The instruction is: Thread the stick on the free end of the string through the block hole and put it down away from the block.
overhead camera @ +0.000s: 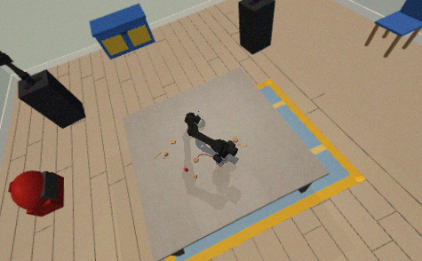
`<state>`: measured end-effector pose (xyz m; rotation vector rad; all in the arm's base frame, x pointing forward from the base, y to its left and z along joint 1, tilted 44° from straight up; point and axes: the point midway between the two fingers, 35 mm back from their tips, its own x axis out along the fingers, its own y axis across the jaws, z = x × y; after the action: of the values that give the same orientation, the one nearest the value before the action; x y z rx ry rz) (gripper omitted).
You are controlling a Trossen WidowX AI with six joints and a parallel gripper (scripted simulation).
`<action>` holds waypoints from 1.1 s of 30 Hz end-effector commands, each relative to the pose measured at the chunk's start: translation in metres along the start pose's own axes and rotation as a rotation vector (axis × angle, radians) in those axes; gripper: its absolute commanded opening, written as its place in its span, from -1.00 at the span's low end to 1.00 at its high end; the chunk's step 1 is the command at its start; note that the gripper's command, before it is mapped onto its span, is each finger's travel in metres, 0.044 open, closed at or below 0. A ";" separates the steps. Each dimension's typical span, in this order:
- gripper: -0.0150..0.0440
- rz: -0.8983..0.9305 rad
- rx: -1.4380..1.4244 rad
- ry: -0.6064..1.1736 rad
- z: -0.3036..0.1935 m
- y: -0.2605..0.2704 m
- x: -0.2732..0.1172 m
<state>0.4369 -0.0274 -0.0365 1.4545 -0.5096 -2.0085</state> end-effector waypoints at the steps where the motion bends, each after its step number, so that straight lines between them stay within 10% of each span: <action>1: -0.49 0.003 -0.004 0.013 -0.005 -0.002 0.000; 33: -0.49 0.004 -0.010 0.050 -0.018 -0.020 0.012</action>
<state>0.4479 -0.0198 -0.0614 1.4917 -0.4826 -1.9678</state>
